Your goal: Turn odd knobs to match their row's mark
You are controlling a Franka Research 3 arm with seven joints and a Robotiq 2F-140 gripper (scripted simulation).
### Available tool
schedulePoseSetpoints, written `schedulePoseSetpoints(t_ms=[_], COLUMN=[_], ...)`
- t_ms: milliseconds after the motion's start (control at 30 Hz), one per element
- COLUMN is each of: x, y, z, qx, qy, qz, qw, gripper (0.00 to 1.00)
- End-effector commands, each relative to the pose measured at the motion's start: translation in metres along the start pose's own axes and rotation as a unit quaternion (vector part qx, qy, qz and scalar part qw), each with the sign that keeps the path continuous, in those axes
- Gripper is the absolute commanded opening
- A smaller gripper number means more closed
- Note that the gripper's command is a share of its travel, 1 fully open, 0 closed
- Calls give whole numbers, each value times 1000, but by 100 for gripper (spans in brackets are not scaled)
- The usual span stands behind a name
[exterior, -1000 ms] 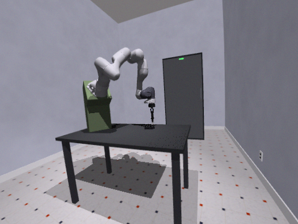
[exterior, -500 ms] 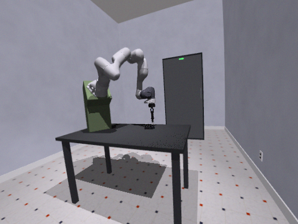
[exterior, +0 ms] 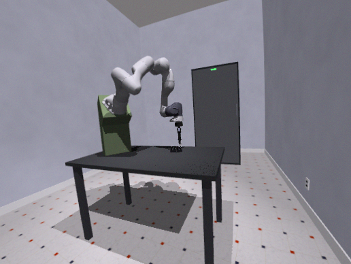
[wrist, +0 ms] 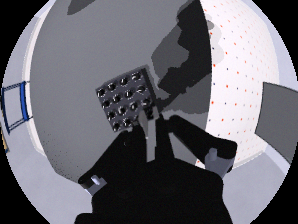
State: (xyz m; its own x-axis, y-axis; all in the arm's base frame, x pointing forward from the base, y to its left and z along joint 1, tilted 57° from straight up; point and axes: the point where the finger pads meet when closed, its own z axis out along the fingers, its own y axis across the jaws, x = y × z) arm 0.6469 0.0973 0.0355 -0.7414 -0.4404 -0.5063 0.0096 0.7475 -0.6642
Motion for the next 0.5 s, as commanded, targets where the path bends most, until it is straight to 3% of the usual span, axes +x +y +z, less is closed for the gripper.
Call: schedulePoseSetpoints(t_ms=[0, 167, 200, 467], x=[0, 0, 0, 0], y=[2, 2, 2, 2], z=[0, 0, 0, 0], qx=[-1, -1, -1, -1], qy=[0, 0, 0, 0], qz=[2, 2, 2, 2], qw=[1000, 1000, 1000, 1000], gripper=[12, 12, 5, 5])
